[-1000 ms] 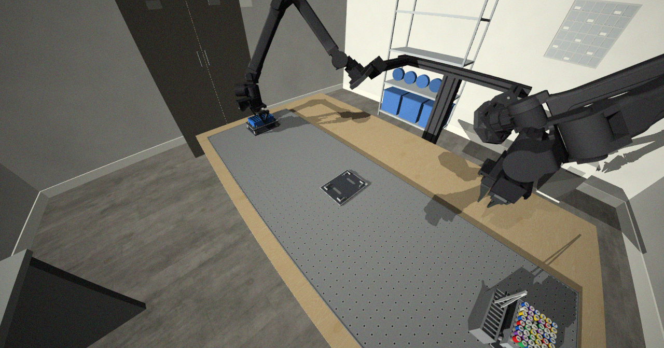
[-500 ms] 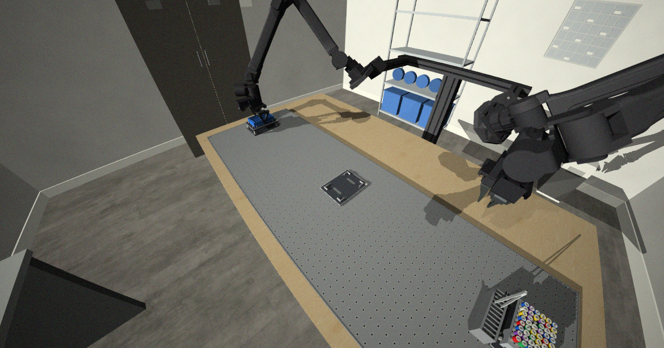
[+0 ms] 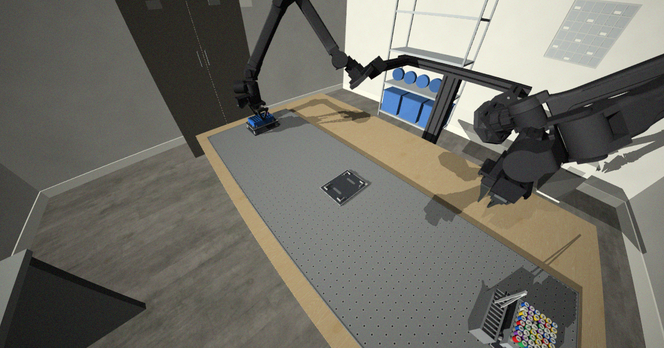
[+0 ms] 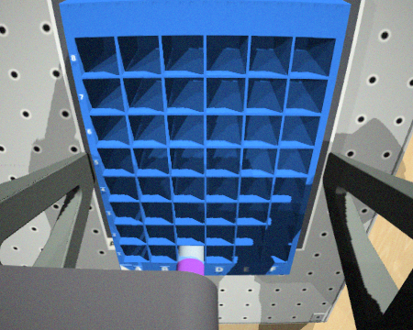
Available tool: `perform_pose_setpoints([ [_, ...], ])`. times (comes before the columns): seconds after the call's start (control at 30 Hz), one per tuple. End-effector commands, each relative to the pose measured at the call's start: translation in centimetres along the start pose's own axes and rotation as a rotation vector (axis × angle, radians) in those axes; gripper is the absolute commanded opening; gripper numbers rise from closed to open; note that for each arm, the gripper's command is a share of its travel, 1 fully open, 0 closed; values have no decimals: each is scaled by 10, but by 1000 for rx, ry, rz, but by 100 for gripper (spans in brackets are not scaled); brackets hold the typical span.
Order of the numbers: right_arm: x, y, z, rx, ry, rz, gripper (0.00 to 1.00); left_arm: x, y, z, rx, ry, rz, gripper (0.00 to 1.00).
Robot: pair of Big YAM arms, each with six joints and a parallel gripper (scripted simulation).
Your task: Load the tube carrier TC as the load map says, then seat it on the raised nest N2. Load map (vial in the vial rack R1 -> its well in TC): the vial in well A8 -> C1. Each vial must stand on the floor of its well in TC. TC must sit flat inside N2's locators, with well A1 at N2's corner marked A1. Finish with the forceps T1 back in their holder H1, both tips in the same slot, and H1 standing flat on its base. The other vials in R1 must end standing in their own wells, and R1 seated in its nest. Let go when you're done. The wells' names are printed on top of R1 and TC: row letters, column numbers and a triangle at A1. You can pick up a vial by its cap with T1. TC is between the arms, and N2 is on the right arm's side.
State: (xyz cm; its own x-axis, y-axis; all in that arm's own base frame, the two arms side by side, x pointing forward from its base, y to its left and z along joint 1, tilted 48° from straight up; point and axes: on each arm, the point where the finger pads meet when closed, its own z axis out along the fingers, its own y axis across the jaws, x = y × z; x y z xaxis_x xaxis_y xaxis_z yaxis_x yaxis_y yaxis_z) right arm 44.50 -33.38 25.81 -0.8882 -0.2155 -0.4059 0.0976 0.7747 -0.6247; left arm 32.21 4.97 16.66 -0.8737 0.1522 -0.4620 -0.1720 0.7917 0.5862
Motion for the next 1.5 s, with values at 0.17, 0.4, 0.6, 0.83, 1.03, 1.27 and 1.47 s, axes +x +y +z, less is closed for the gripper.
perform_pose_setpoints([
  [0.17, -6, -4, -26, 9, -18, 12, 100, -7, 3, -3, -1, -9, -18, 24],
  [0.4, -7, -3, -39, 8, -22, 9, 100, -7, 3, -3, -1, -9, -18, 24],
  [0.6, -7, -5, -47, 10, -22, 12, 100, -7, 3, -3, -1, -9, -18, 24],
  [0.83, -7, -9, -39, 15, -19, 9, 100, -7, 3, -3, -1, -9, -18, 24],
  [1.03, -7, -9, -39, 15, -19, 9, 100, -7, 3, -3, -1, -9, -18, 24],
  [1.27, -7, -9, -39, 15, -19, 9, 100, -7, 3, -3, -1, -9, -18, 24],
  [1.47, -7, -9, -39, 15, -19, 9, 100, -7, 3, -3, -1, -9, -18, 24],
])
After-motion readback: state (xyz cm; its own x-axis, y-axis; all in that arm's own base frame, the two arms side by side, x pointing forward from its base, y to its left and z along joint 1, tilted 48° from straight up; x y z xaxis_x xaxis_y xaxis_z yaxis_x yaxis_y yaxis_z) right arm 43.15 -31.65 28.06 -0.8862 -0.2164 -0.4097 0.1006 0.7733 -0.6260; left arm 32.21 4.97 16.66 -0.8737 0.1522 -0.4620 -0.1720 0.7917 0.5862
